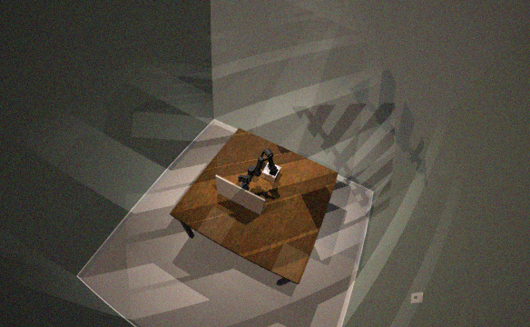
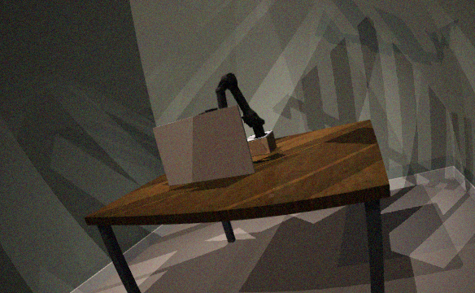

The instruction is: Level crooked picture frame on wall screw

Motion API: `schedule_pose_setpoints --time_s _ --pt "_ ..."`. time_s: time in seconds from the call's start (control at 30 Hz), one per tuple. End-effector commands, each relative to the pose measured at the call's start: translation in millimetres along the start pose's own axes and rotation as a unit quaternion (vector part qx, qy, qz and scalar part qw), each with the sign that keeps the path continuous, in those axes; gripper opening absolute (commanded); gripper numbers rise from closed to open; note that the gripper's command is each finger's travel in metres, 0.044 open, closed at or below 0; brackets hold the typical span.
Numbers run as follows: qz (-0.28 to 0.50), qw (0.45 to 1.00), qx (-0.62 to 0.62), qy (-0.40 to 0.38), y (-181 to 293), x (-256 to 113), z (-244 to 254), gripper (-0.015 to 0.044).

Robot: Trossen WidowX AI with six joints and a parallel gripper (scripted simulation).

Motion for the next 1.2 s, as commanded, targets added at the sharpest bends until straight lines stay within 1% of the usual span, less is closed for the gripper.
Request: schedule_pose_setpoints --time_s 0.0,0.73,0.93,1.17 --pt "-0.002 1.0 -0.002 0.0 -0.6 0.7 0.2 0.026" --pt "-0.002 1.0 -0.002 0.0 -1.0 0.9 0.0 0.026" --pt "-0.002 1.0 -0.002 0.0 -1.0 0.9 0.0 0.0103" --pt "-0.002 1.0 -0.002 0.0 -1.0 0.9 0.0 0.0056"
Point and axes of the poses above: the point midway between the two fingers, 35 mm back from their tips, its own x axis out along the fingers, its own z axis across the jaws, y = z × x, the point moved 9 cm from there along -x, back along the fingers, and after that the axes turned 10 degrees about x, right-handed, at the moved point
